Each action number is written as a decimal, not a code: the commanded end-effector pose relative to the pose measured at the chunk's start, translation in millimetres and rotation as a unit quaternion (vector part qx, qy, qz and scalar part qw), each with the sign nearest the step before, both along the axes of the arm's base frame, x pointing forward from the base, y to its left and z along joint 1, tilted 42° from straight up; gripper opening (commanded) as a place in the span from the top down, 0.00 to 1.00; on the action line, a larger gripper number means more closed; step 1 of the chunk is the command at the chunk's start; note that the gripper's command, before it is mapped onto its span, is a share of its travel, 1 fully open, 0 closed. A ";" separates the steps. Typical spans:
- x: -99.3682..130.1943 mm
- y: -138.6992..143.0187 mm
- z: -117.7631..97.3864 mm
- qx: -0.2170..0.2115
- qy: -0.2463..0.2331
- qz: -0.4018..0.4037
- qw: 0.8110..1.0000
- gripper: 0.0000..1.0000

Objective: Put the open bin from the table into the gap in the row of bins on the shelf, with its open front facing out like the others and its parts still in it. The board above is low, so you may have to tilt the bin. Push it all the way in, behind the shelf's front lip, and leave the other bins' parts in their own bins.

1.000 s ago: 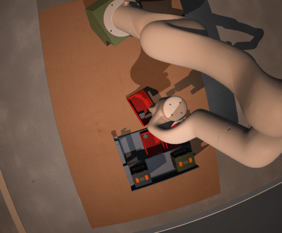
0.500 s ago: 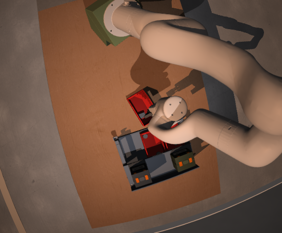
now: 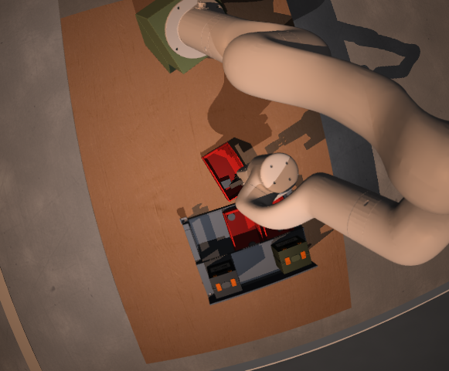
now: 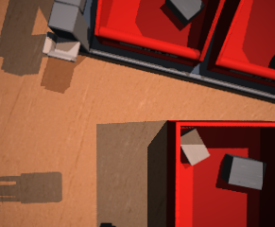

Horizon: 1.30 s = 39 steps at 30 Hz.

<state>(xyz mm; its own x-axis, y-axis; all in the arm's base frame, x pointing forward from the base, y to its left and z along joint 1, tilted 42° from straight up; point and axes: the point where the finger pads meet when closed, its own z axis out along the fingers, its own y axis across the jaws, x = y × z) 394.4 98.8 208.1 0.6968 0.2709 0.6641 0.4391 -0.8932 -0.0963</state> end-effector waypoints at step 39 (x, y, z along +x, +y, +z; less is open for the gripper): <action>-0.1 -0.2 0.6 0.000 0.000 0.000 1.000 0.71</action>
